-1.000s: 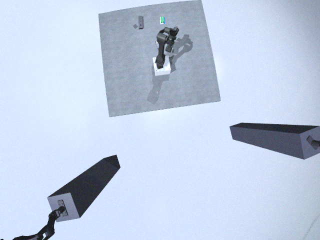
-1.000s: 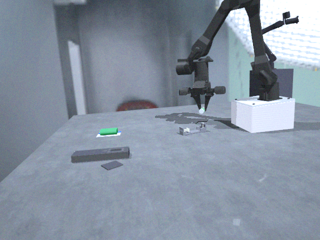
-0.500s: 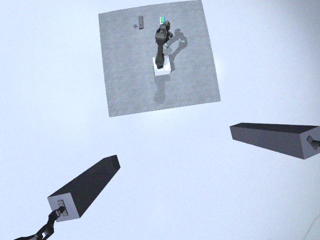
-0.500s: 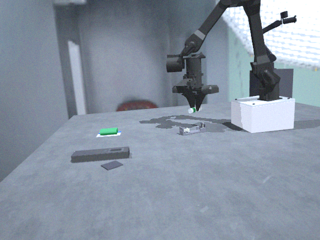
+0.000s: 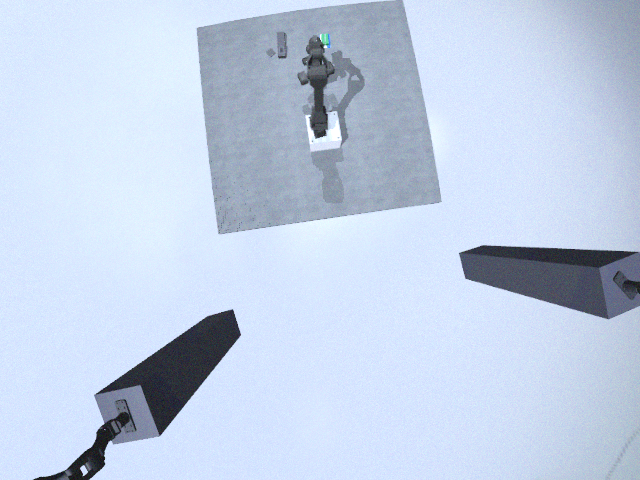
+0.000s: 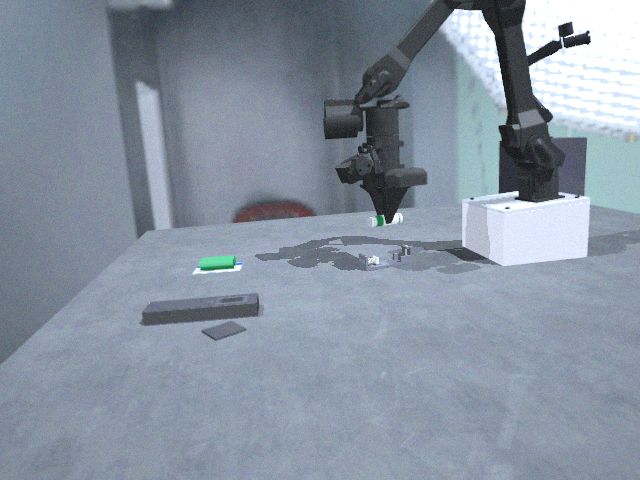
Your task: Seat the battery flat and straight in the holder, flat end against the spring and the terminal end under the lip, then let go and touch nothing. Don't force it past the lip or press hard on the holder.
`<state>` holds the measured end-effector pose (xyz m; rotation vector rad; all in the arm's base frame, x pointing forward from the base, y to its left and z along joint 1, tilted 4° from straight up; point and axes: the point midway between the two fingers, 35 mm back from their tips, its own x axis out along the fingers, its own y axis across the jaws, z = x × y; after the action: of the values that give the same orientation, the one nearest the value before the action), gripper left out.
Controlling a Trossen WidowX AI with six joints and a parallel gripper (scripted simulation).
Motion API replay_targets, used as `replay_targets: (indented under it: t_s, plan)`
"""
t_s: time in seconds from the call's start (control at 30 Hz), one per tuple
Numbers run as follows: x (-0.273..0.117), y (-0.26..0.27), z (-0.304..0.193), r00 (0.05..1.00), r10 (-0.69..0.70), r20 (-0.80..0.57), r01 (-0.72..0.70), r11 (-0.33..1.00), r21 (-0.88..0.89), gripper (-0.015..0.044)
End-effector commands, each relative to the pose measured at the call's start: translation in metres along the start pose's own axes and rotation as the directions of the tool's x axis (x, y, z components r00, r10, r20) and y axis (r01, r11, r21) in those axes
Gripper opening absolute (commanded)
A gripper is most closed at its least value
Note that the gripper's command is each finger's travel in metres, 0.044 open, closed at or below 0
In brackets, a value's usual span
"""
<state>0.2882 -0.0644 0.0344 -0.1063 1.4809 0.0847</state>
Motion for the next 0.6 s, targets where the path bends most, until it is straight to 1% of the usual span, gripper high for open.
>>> replay_targets:
  t_s: [0.0,0.13,0.57]
  plan:
    - [0.000,0.003,0.001,1.000,-0.001,-0.005,0.001,0.999,0.038,0.0059]
    - [0.003,0.003,0.001,1.000,0.001,-0.027,0.000,0.999,0.039,0.0059]
    - [0.032,0.002,-0.004,0.976,0.010,-0.216,-0.002,0.999,0.035,0.0059]
